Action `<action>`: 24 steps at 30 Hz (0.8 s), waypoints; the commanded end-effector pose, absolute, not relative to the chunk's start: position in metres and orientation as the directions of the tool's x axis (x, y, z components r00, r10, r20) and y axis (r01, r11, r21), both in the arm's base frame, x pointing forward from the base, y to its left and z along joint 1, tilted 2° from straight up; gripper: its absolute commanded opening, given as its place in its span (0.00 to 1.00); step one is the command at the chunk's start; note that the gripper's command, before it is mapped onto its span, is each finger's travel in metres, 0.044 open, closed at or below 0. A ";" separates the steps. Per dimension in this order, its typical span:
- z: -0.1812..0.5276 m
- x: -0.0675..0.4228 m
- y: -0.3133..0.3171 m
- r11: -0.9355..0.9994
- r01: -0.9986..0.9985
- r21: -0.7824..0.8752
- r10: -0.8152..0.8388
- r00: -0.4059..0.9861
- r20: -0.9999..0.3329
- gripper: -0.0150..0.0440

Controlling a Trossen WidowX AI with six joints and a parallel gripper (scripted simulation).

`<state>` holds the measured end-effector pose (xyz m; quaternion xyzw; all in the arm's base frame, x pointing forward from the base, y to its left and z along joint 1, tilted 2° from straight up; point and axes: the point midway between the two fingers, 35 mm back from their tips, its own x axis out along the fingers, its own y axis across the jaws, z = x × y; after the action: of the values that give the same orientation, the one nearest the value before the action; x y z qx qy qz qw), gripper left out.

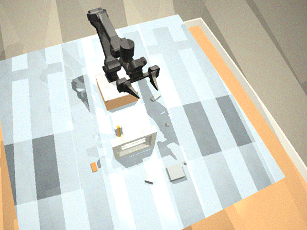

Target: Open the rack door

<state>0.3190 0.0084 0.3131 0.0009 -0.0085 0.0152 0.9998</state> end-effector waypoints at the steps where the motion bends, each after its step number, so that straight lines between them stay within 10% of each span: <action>1: 0.313 0.320 0.008 1.000 -0.029 0.001 0.029 0.999 0.012 0.89; 5: 0.301 0.331 0.001 1.000 -0.010 -0.013 0.009 0.997 -0.080 0.74; 24: 0.227 0.364 -0.045 0.996 0.056 -0.069 -0.086 0.814 -0.574 0.74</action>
<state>0.3616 -0.0365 0.2372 -0.0226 0.2606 -0.0344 0.9646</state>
